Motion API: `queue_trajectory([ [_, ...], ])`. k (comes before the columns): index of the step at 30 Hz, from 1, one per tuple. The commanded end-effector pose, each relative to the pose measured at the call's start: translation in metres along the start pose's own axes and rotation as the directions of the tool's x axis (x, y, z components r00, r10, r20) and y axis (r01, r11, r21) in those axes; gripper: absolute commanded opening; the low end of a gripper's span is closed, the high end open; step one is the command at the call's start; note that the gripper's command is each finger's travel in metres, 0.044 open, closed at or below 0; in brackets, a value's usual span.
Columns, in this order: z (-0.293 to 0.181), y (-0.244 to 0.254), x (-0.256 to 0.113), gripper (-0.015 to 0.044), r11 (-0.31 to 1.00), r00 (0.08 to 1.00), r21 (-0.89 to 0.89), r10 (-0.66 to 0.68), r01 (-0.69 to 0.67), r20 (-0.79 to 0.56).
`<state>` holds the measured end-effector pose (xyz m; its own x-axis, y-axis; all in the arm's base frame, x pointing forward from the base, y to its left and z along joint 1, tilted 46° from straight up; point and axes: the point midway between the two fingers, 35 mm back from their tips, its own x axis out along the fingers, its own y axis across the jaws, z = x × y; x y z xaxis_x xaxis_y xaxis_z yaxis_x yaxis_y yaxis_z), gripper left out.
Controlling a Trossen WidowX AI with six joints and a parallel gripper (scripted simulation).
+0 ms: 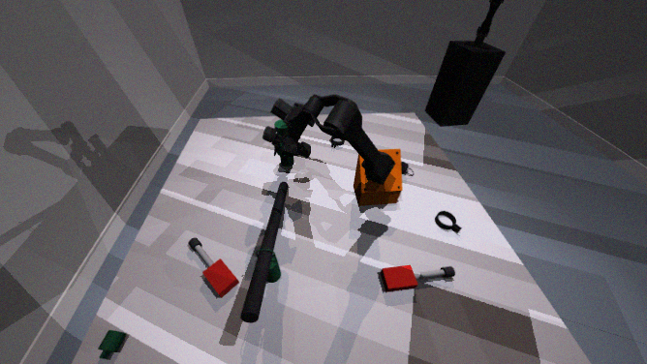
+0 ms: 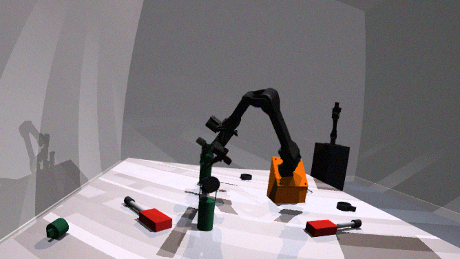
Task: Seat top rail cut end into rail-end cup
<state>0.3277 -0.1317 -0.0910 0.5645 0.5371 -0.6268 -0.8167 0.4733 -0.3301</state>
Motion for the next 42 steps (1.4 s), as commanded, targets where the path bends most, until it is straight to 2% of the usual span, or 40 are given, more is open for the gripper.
queue_trajectory([
  [1, -0.001, 0.0, 0.0, 0.0, 1.0, 1.0, 0.006, -0.002, 0.002, -0.005],
  [19, 0.0, -0.001, 0.001, 0.0, 1.0, 1.0, 0.016, -0.002, 0.002, -0.006],
  [36, 0.015, -0.01, -0.012, 0.044, 1.0, 1.0, 0.014, -0.001, 0.002, -0.007],
  [42, 0.033, -0.019, -0.027, 0.044, 1.0, 1.0, 0.011, -0.001, 0.001, -0.007],
])
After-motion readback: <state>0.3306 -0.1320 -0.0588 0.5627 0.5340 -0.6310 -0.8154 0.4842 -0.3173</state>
